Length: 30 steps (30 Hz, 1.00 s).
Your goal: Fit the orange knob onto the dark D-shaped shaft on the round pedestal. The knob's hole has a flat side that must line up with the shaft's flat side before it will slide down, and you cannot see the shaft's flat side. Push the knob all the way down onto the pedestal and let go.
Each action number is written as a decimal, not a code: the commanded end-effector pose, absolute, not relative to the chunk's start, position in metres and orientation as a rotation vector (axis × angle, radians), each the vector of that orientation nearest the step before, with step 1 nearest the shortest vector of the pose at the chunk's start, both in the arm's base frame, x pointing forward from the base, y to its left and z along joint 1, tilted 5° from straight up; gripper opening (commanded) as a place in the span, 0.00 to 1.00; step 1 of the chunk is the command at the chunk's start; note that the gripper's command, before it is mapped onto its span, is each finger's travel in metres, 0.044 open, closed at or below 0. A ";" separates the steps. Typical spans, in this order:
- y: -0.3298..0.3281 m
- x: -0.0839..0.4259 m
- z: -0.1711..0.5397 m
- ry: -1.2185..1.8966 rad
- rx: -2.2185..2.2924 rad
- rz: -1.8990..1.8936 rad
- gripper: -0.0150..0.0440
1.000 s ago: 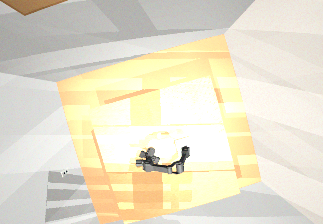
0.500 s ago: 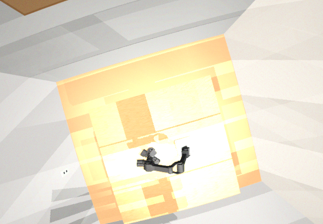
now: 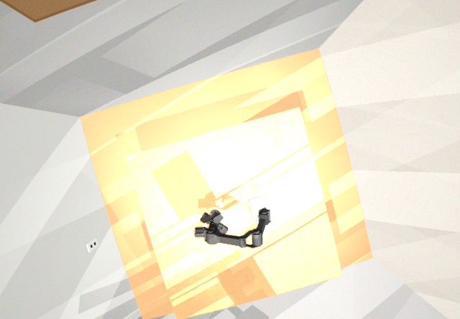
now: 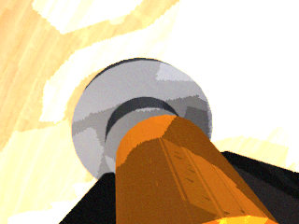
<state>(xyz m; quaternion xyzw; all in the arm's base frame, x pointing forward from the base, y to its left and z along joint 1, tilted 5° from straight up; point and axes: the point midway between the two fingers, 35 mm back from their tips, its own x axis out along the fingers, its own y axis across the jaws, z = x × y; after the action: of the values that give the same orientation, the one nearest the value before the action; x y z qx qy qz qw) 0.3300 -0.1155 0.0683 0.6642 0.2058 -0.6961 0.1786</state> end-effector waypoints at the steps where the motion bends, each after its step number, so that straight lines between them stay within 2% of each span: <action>1: -0.117 0.333 0.071 0.570 1.886 -1.962 0.25; 30: -0.118 0.337 0.072 0.562 1.891 -1.967 0.25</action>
<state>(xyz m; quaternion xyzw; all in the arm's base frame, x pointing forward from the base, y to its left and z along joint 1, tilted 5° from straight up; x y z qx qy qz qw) 0.3369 -0.1179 0.0686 0.6657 0.2043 -0.6950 0.1790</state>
